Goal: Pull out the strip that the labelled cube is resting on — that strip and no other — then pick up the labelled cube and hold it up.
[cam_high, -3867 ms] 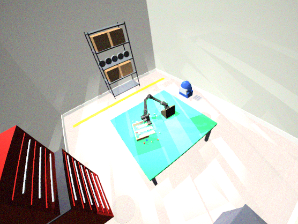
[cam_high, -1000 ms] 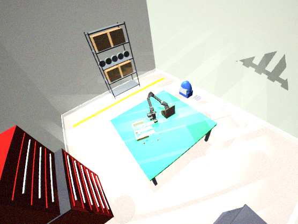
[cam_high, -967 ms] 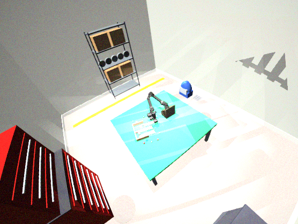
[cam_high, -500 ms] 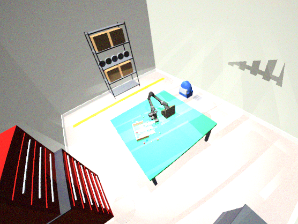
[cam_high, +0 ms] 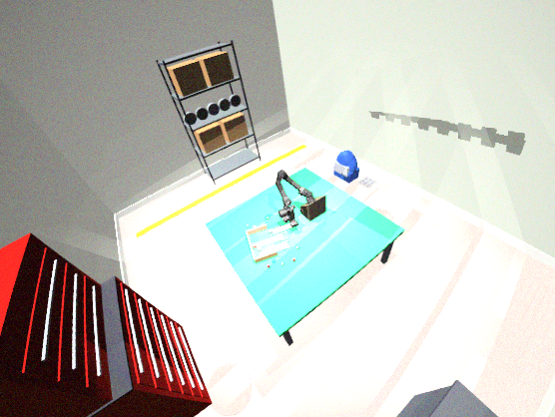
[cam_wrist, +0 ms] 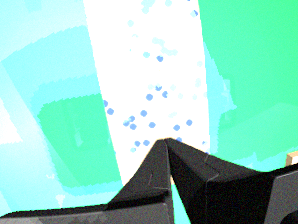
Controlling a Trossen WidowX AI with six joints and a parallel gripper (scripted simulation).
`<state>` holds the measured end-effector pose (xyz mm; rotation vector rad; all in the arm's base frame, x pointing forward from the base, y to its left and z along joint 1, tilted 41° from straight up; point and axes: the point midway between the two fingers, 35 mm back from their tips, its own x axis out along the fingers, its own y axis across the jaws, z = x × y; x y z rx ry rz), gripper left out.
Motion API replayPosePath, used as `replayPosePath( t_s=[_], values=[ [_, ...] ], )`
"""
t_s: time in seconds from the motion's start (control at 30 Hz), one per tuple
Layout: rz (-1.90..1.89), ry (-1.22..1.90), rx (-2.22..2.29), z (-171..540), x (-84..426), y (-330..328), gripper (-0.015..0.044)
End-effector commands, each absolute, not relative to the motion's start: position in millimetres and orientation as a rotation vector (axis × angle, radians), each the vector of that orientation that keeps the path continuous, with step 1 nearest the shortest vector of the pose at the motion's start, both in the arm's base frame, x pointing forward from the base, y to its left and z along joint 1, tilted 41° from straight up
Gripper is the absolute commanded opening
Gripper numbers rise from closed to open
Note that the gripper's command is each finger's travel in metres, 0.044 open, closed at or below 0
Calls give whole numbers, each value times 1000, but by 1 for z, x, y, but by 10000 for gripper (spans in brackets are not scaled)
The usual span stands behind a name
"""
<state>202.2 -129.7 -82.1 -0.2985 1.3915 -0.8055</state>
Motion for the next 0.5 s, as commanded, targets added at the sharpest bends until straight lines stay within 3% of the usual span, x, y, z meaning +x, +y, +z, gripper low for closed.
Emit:
replayPosePath(
  t_s=[0.0,0.47],
  values=[
    [-810,1425,-294,-86,186,-129,0],
    [-810,1426,-294,-89,170,-124,0]
  ],
)
